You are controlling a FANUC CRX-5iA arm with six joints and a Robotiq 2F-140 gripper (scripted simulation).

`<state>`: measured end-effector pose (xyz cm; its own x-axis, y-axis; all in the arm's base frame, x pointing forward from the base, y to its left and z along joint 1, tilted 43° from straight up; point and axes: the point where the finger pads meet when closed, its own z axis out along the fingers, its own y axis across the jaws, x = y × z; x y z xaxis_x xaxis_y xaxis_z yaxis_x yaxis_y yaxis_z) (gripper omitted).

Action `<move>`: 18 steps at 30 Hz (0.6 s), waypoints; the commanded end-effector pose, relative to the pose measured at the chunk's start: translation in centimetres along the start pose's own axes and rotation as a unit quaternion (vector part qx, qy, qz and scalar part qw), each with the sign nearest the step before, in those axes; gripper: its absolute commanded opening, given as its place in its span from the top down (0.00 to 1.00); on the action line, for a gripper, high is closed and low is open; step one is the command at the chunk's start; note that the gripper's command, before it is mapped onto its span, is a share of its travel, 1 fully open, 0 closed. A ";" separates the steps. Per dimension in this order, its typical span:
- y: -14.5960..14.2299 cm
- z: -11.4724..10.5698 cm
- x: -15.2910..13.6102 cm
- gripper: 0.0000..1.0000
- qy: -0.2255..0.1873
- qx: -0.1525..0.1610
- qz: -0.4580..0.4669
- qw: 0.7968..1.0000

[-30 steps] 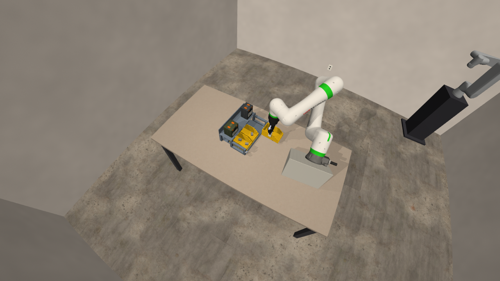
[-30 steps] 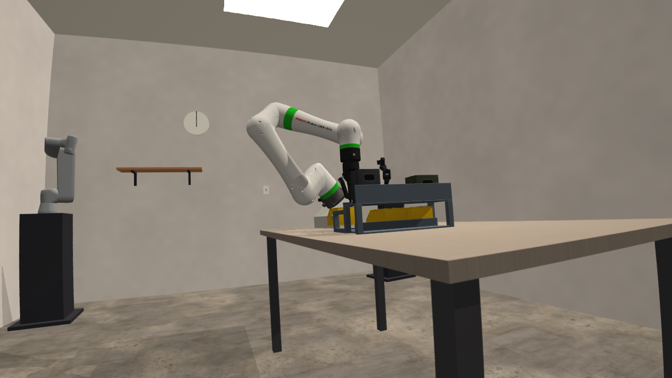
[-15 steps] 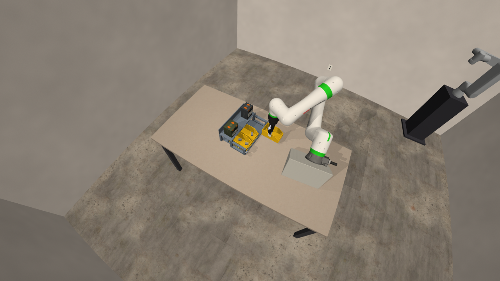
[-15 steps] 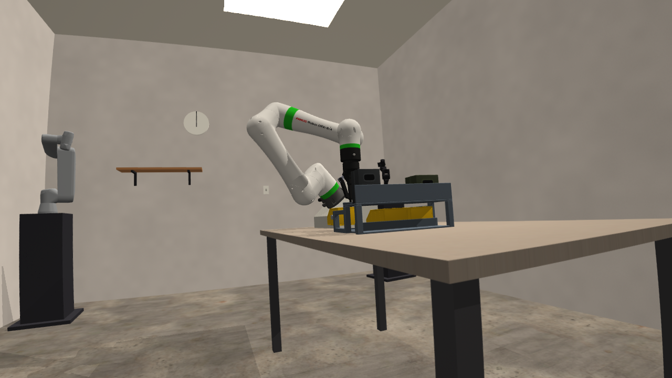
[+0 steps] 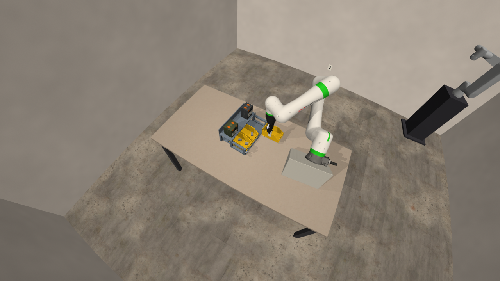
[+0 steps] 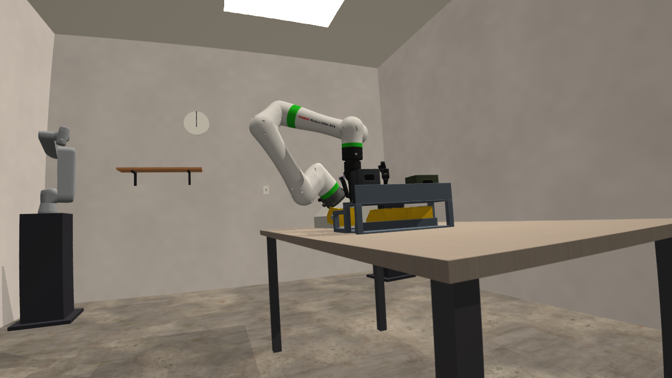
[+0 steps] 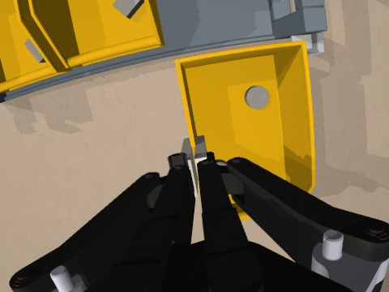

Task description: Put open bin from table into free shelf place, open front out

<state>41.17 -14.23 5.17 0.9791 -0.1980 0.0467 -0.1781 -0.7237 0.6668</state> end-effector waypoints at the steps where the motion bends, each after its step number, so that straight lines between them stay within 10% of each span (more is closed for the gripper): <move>1: 0.0 -0.1 0.1 1.00 -0.010 0.000 0.000 1.000; 18: 0.0 -0.1 0.2 1.00 -0.017 0.000 0.000 1.000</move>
<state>41.32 -14.19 5.27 0.9751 -0.2210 0.0203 -0.1779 -0.7235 0.6670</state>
